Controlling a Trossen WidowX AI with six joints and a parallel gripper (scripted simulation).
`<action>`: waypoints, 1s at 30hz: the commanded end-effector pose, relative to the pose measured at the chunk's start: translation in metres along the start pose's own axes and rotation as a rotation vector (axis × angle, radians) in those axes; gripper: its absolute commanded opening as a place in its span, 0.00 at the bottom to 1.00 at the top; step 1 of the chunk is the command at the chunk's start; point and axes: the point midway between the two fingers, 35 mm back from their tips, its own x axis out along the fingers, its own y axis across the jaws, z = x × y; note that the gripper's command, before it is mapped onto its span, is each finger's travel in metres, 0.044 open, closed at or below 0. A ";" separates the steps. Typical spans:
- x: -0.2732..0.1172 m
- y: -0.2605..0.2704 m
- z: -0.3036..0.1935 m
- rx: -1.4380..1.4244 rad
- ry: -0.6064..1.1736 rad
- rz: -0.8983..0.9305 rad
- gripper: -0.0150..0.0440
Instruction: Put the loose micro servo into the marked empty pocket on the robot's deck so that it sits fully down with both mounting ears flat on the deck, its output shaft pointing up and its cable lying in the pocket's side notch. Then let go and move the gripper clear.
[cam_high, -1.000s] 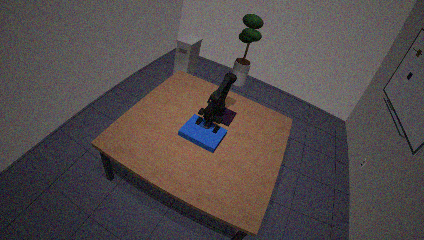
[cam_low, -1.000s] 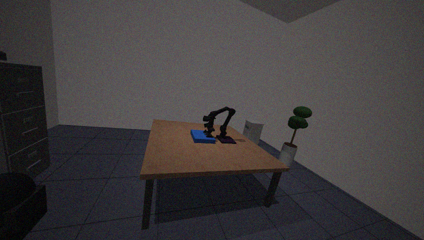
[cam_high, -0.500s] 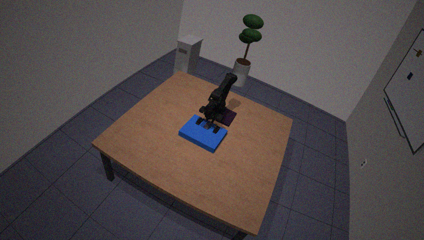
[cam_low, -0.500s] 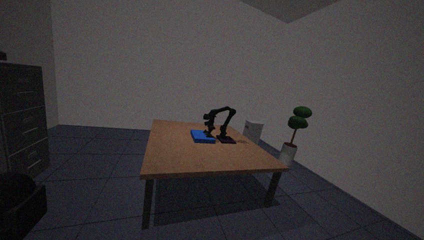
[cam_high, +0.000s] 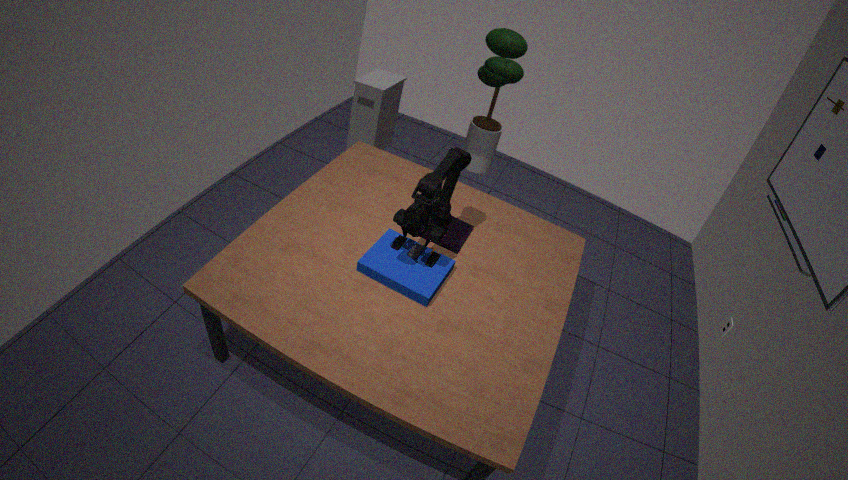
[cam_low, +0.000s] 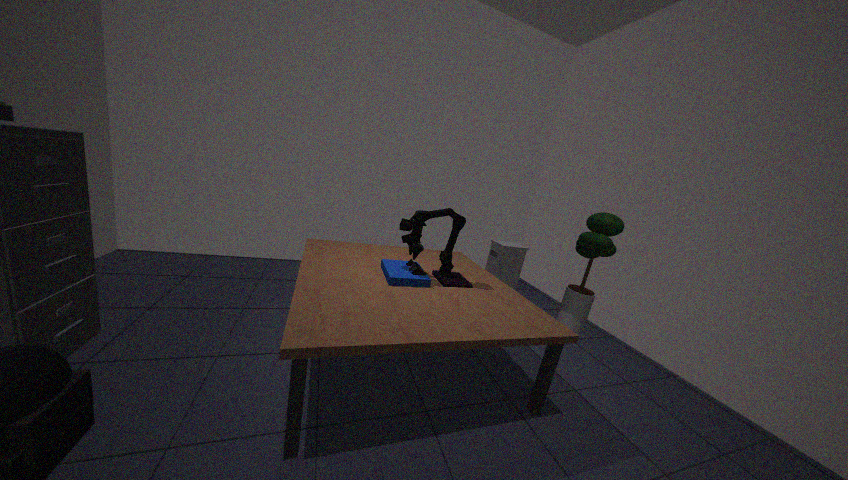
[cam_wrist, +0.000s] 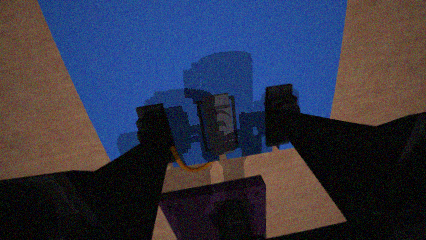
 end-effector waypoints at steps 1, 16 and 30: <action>-0.018 0.000 0.031 -0.001 0.002 0.000 1.00; -0.067 0.000 0.051 0.004 0.022 0.001 1.00; -0.068 0.000 0.050 0.004 0.023 0.001 1.00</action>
